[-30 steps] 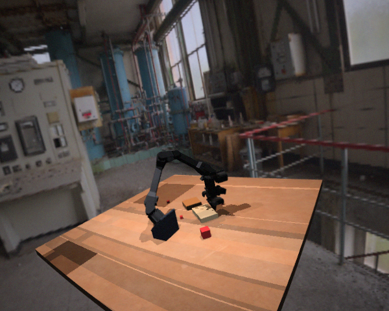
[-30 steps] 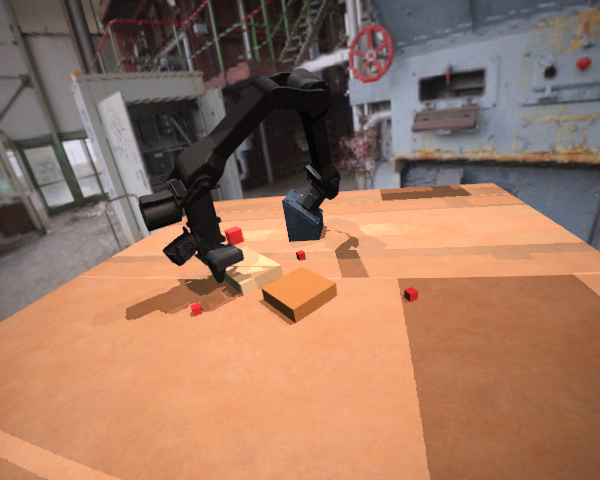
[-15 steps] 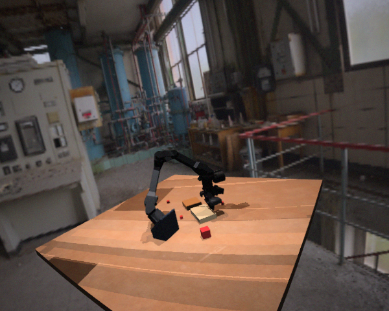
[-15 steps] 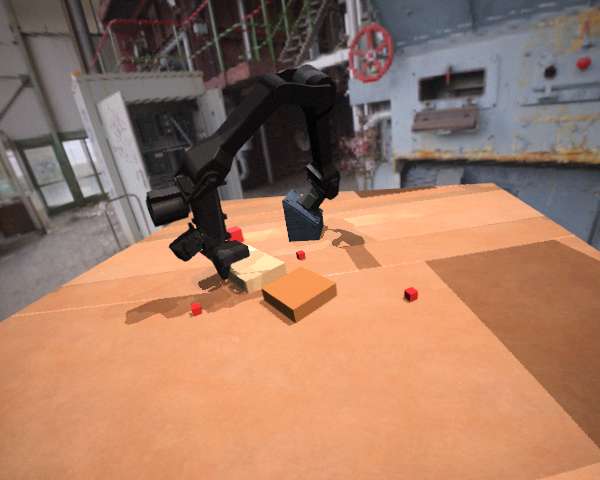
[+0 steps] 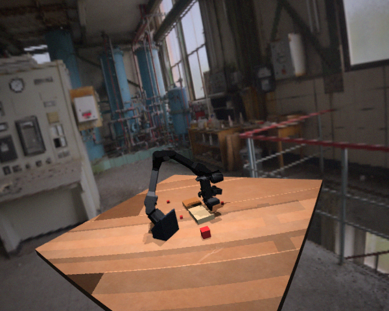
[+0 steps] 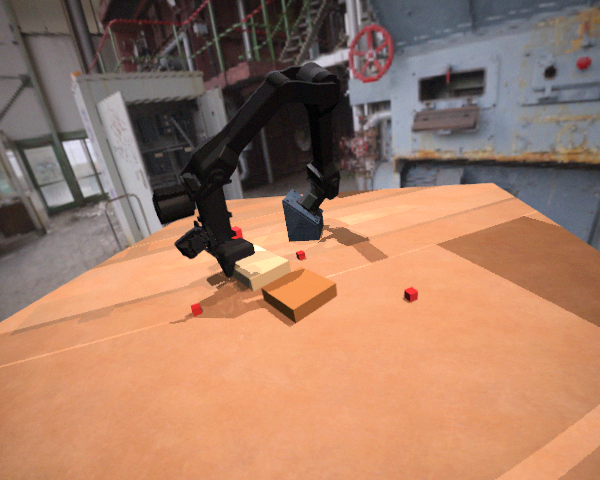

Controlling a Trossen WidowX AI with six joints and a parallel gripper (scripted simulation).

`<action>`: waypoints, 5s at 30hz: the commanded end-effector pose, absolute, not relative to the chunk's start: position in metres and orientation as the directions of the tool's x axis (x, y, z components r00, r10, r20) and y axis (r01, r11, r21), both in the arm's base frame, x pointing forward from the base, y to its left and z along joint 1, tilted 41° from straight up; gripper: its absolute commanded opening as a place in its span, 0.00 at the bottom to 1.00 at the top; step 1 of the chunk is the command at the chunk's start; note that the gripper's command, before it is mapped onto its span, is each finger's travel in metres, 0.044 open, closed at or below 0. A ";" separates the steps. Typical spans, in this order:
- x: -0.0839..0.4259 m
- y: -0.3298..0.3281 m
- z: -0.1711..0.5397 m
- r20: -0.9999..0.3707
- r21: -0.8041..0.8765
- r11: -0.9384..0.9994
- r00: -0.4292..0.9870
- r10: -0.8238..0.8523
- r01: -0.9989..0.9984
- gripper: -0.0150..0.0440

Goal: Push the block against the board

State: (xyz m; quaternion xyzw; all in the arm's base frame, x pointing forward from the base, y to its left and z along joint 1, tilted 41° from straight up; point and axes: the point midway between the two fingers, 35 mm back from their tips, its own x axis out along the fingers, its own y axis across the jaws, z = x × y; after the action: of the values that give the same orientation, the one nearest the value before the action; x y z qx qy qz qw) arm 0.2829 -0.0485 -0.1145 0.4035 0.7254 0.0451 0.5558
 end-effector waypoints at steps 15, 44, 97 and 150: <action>0.298 -0.053 -0.124 -0.761 0.512 0.665 -0.072 0.645 0.544 0.25; 0.321 -0.099 -0.093 -0.763 0.511 0.667 -0.071 0.643 0.543 0.25; 0.178 -0.132 -0.107 -0.766 -0.394 -0.370 -0.078 0.639 0.841 0.25; 0.196 -0.071 -0.130 -0.764 -0.394 -0.369 -0.076 0.641 0.842 0.25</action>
State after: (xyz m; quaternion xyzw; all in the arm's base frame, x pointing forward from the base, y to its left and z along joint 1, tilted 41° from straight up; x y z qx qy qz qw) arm 0.1952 -0.0776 -0.1324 0.6709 0.5493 -0.4858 0.1101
